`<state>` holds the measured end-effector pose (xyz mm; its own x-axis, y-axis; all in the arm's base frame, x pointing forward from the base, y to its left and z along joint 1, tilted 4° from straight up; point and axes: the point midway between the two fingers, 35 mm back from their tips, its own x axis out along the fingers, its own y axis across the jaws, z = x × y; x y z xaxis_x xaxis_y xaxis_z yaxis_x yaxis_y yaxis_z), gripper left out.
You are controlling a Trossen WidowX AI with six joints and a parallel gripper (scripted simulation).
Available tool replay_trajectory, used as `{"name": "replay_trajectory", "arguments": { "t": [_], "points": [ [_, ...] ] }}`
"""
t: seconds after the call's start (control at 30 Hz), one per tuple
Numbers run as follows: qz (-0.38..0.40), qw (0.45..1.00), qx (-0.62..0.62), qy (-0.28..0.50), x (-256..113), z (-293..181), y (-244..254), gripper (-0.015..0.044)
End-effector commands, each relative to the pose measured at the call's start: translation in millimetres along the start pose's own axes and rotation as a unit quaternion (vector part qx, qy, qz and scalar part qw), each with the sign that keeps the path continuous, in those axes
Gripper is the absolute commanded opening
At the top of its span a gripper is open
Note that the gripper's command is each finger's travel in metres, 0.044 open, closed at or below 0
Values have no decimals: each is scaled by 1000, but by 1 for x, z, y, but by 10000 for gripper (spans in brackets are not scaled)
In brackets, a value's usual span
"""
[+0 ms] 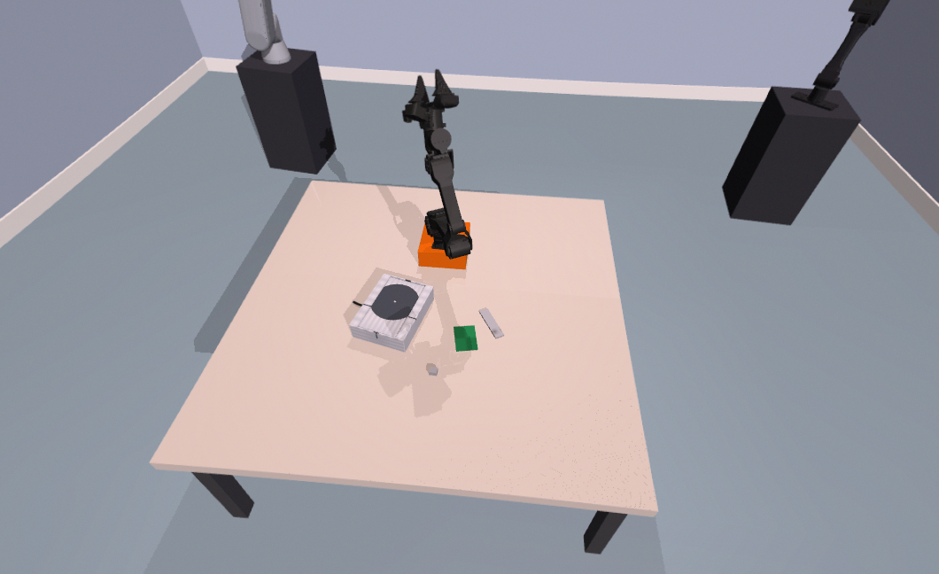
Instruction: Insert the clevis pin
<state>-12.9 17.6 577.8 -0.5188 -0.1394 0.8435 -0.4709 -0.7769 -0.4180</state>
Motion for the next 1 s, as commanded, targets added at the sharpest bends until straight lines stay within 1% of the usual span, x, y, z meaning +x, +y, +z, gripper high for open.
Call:
{"name": "replay_trajectory", "arguments": {
  "t": [0.0, 0.07, 0.27, 0.43, 0.6, 0.8, 0.97],
  "points": [
    [4, 1000, 1, 0, 1, -1, 2, 374],
    [36, 999, 10, 1, 10, -6, 20, 321],
    [182, 982, 42, -14, 37, -13, 109, 164],
    [297, 952, 53, -47, 38, 2, 182, 160],
    [403, 908, 55, -97, 20, 31, 249, 160],
    [518, 836, 38, -175, -23, 79, 321, 160],
    [594, 764, 16, -251, -76, 123, 364, 160]
  ]
}}
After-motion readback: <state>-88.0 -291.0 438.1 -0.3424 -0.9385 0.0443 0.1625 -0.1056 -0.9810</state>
